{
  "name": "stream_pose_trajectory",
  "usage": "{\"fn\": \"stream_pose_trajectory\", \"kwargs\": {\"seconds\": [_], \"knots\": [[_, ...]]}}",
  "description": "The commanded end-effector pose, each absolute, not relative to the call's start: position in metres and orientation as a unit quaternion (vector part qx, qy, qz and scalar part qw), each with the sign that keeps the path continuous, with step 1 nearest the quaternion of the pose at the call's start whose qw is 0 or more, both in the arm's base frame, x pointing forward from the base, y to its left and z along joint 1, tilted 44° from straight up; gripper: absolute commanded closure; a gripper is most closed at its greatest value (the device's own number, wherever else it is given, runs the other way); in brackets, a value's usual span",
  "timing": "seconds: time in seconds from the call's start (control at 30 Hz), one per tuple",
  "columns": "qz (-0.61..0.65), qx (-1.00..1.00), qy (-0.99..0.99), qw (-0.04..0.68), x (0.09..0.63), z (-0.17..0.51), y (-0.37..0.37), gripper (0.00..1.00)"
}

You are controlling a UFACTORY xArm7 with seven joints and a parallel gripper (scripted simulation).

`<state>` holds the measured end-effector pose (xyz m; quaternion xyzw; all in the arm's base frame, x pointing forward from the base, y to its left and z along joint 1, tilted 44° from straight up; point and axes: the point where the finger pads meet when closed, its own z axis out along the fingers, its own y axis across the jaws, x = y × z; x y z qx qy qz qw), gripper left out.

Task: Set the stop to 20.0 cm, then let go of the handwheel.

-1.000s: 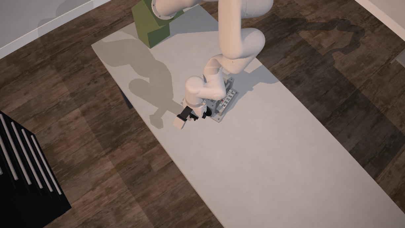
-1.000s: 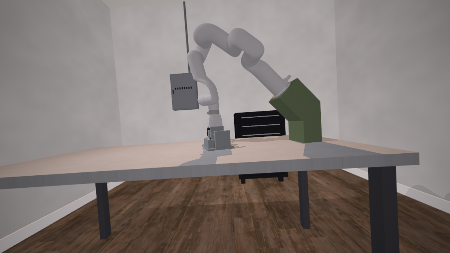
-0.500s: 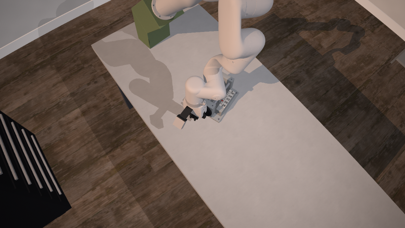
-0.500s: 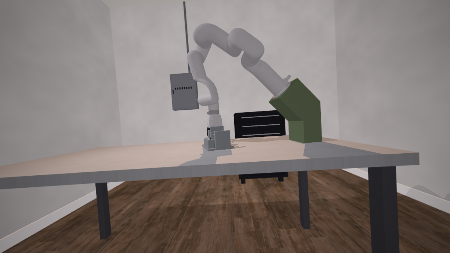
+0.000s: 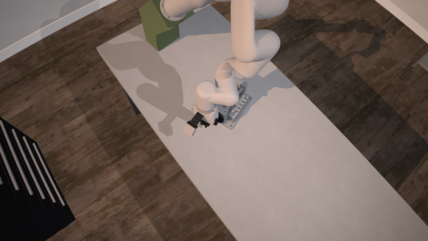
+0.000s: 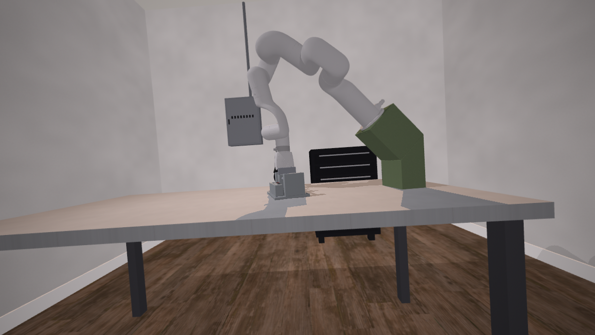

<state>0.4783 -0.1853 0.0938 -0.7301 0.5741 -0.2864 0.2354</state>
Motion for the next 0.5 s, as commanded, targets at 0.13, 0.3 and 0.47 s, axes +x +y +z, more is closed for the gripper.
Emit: {"fn": "stream_pose_trajectory", "kwargs": {"seconds": [0.13,0.3,0.47], "knots": [[-0.287,-0.729,0.575,0.235,0.4782,0.0945,-0.1862,0.94],[-0.287,-0.729,0.575,0.235,0.4782,0.0945,-0.1862,0.43],[-0.287,-0.729,0.575,0.235,0.4782,0.0945,-0.1862,0.43]]}}
